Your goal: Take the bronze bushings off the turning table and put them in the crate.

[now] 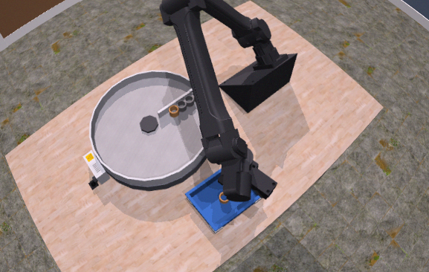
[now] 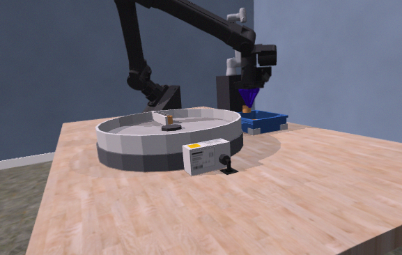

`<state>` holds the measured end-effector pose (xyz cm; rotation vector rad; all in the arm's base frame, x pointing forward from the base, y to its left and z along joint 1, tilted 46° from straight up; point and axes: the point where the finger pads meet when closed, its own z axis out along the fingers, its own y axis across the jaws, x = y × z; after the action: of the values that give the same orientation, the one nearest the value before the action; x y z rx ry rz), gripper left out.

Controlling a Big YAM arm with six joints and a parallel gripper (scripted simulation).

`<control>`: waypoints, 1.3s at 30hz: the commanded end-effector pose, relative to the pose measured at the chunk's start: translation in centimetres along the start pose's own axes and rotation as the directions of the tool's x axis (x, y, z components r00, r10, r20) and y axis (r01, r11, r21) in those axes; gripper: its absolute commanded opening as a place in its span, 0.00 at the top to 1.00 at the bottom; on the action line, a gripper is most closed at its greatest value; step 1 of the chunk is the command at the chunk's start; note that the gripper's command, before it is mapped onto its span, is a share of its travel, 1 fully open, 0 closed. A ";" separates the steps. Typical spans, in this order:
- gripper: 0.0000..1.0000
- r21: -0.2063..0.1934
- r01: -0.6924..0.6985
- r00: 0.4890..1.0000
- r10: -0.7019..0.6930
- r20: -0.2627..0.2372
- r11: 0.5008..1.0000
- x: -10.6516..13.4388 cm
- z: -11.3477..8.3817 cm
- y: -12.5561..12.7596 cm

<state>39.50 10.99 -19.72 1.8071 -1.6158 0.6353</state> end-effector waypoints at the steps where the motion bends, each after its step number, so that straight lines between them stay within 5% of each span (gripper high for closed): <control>1: 1.00 0.046 -0.023 0.999 0.021 0.030 0.999 0.2 -1.7 -2.0; 20: 1.00 0.044 -0.022 0.999 0.021 0.029 0.999 0.2 -1.6 -2.0; 39: 1.00 0.011 -0.006 1.000 0.006 0.011 1.000 0.0 2.0 -1.0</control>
<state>39.40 9.67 -20.78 1.8017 -1.6194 0.6371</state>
